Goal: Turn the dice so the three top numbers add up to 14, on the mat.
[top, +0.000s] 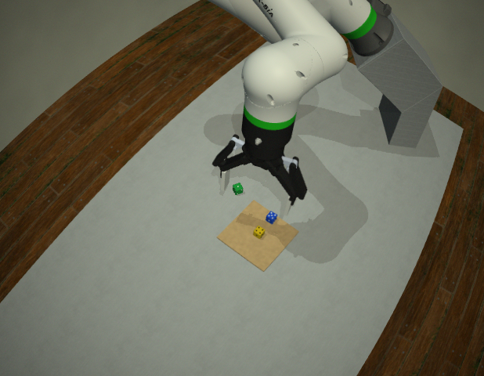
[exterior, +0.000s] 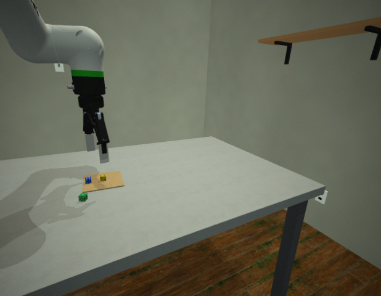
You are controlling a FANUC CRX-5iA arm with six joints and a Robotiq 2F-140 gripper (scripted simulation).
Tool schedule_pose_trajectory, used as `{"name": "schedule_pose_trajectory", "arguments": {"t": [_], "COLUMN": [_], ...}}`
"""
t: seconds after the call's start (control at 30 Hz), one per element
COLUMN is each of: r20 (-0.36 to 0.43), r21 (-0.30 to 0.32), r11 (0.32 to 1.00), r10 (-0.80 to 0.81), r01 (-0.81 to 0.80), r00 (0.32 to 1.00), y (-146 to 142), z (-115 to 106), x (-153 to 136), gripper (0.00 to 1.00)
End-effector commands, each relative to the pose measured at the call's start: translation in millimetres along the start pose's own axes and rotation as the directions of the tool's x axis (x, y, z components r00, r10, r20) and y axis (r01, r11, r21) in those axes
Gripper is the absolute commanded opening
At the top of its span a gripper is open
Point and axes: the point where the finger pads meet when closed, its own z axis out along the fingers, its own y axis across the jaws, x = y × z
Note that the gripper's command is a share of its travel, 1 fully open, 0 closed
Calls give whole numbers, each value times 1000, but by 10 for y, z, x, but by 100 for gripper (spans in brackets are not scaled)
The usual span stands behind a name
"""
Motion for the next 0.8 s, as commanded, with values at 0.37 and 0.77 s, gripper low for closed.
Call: {"name": "schedule_pose_trajectory", "arguments": {"t": [0.37, 0.77], "r20": [-4, -6], "r21": [13, 8], "r11": [879, 669], "r10": [-477, -743], "r01": [477, 743], "r00": [879, 669], "y": [464, 723], "z": [79, 119], "x": [-437, -772], "gripper": [100, 100]}}
